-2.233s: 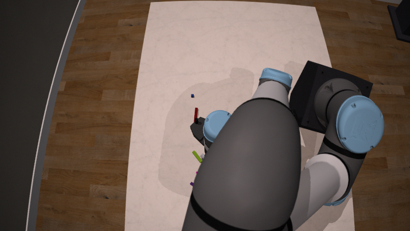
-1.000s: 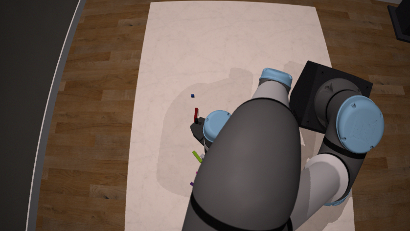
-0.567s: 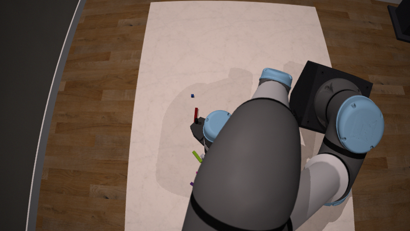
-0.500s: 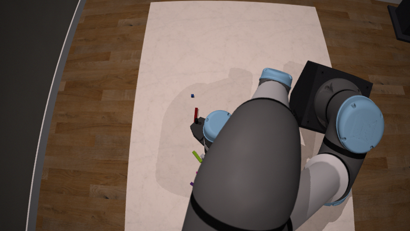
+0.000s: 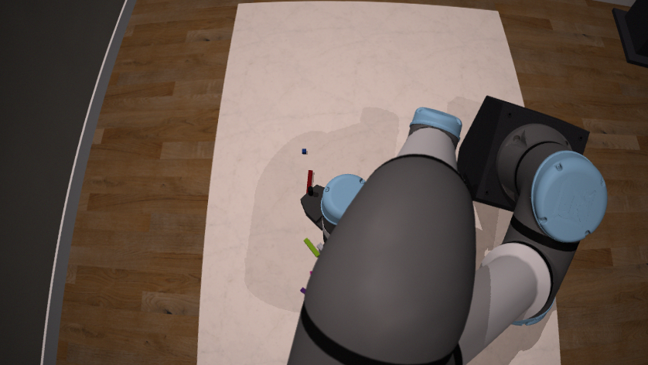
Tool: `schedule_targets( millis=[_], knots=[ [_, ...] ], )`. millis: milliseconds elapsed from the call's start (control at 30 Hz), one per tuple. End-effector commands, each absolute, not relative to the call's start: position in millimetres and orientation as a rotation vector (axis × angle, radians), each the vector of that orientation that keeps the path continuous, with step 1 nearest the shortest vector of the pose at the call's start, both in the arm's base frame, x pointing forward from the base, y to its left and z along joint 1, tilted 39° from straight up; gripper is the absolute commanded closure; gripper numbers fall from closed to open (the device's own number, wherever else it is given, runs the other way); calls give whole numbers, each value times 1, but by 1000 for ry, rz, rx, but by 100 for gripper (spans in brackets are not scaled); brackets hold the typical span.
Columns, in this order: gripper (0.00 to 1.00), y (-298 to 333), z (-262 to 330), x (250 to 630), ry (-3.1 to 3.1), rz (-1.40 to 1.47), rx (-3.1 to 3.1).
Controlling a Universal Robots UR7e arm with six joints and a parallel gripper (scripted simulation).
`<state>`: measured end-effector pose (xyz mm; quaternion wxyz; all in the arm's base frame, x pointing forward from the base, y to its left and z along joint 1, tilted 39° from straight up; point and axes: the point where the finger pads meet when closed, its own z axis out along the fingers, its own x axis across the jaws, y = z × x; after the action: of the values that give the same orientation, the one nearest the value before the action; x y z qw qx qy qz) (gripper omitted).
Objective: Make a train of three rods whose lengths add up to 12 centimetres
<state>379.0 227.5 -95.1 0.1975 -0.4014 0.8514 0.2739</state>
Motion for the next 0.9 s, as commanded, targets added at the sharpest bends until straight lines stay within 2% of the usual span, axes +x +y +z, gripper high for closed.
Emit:
schedule_targets(
  millis=[0, 533, 867],
  knots=[
    [0, 227, -95, 379, 2383, 766, -1123],
    [0, 233, -90, 381, 2258, 710, -1298],
    [0, 247, -79, 383, 1960, 582, -1631]
  ],
)
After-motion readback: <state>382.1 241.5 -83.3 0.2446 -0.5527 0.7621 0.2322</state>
